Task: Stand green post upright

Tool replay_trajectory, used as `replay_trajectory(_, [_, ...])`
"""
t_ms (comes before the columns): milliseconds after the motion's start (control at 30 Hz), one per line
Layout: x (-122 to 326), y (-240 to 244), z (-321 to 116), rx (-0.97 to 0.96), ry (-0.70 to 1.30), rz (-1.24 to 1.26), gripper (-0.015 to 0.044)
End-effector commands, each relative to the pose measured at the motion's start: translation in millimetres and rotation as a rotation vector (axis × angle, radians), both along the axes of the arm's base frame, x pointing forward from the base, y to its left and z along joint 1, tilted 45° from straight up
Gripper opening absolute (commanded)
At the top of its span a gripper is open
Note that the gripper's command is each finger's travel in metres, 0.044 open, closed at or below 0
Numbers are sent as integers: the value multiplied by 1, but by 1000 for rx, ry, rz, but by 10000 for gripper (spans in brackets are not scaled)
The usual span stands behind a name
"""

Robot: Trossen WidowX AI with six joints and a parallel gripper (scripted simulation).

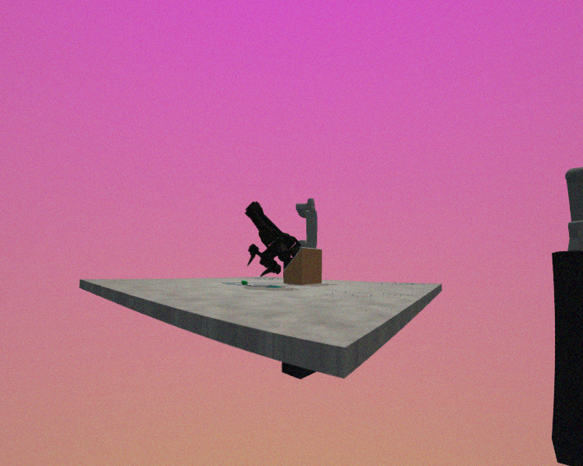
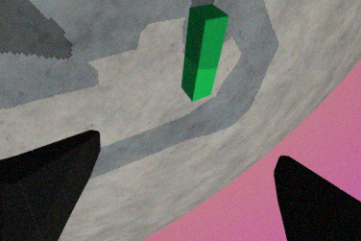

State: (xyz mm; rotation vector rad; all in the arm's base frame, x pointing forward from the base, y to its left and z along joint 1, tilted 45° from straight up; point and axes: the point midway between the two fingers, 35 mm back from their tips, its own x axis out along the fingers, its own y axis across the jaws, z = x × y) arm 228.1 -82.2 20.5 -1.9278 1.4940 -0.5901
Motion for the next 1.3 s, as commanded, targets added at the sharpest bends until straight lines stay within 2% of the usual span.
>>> replay_trajectory(0, [0, 0, 0, 2, 2, -6, 374])
replay_trajectory(167, [6, 0, 10, 93, 73, -146, 243])
replay_trajectory(200, [8, 0, 12, 121, 91, -172, 233])
replay_trajectory(467, [28, 11, 35, 419, 242, -251, 233])
replay_trajectory(700, [53, 28, 69, 693, 356, -113, 233])
replay_trajectory(1100, [55, 29, 72, 717, 365, -89, 233])
replay_trajectory(1267, [63, -3, 36, 724, 365, -87, 233])
